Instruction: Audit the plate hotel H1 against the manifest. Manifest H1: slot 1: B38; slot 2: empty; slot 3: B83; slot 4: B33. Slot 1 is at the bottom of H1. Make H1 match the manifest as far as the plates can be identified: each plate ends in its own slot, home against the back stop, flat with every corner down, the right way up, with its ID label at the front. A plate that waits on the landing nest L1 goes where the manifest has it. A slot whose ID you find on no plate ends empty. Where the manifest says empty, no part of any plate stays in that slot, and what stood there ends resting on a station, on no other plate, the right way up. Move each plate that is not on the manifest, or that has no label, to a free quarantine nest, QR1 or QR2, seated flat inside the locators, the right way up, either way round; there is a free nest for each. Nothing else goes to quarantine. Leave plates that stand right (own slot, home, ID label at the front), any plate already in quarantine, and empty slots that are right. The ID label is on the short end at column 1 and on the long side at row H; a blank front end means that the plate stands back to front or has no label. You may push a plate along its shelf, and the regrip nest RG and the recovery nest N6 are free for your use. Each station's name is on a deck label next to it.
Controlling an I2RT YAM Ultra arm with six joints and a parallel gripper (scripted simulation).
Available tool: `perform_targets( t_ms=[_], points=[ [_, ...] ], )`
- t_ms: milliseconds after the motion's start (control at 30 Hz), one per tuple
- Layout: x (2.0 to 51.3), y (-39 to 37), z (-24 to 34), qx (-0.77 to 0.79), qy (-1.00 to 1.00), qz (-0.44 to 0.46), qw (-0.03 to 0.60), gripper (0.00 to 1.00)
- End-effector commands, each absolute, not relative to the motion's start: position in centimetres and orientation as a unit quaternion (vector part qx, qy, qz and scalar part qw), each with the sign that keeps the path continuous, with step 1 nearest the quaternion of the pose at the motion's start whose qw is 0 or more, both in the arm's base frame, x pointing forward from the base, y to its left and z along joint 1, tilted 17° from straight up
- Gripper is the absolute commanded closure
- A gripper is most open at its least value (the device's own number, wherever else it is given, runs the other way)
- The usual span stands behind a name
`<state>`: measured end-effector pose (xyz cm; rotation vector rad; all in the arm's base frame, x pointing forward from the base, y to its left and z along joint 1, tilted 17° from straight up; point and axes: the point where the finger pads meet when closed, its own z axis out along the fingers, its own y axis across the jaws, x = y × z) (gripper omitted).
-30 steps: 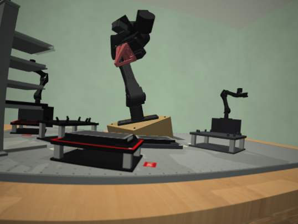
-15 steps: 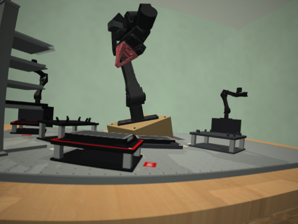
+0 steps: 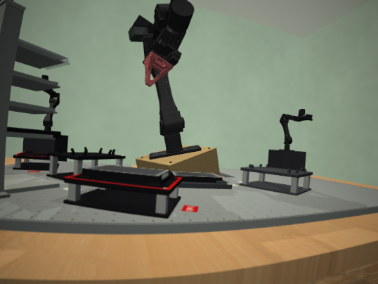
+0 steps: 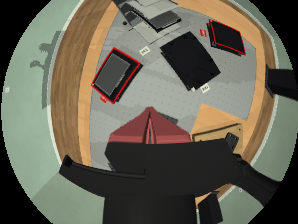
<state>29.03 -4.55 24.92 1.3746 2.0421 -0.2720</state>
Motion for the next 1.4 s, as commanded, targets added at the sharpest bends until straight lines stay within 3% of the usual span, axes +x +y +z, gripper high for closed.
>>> perform_targets(
  t_ms=[0, 967, 1367],
  points=[
    [28.4, -4.4, 25.0, 0.548, 0.774, -0.092, 0.303, 1.00],
    [28.4, -4.4, 25.0, 0.673, 0.722, -0.032, 0.159, 1.00],
    [28.5, -1.5, 24.3, 0.682, 0.715, -0.021, 0.150, 1.00]
  ],
)
